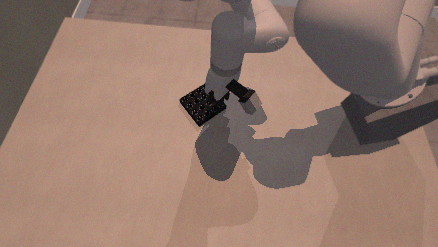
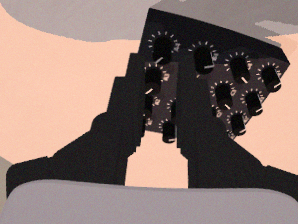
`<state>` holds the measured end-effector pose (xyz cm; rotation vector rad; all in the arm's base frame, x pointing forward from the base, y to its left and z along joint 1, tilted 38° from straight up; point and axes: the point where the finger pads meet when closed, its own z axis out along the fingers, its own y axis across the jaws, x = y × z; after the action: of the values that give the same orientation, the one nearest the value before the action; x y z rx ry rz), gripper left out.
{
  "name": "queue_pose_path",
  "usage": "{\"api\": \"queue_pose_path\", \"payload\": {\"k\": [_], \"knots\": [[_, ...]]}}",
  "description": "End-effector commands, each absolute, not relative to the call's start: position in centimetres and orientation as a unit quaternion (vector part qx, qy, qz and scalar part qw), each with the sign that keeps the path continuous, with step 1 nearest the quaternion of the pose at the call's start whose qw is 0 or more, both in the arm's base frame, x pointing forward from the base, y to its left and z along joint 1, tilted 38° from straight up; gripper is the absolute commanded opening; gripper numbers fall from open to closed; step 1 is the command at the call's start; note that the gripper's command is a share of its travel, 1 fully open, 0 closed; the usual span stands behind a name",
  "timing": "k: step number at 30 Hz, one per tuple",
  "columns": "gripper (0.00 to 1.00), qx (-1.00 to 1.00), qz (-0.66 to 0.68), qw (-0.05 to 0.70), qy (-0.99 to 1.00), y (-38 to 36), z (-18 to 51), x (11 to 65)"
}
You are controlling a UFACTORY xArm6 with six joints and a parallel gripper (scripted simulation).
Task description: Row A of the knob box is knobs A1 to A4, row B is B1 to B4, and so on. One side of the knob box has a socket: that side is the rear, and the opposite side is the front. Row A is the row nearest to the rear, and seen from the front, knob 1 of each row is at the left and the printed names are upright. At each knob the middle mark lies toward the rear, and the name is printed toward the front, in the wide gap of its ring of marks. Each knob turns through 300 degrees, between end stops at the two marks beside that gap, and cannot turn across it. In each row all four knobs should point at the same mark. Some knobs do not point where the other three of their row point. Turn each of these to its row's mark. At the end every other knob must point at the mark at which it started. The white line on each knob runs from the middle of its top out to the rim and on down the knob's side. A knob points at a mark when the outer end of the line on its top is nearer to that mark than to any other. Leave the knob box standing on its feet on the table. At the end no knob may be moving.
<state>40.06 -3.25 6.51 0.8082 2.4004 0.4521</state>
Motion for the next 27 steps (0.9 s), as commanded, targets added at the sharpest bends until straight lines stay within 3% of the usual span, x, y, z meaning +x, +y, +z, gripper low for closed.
{"api": "queue_pose_path", "payload": {"k": [1,27], "knots": [[0.19,0.301,0.170,0.279,0.896,-3.3,7.0,39.7],[0.19,0.315,0.184,0.276,0.889,-3.0,8.4,40.3]]}}
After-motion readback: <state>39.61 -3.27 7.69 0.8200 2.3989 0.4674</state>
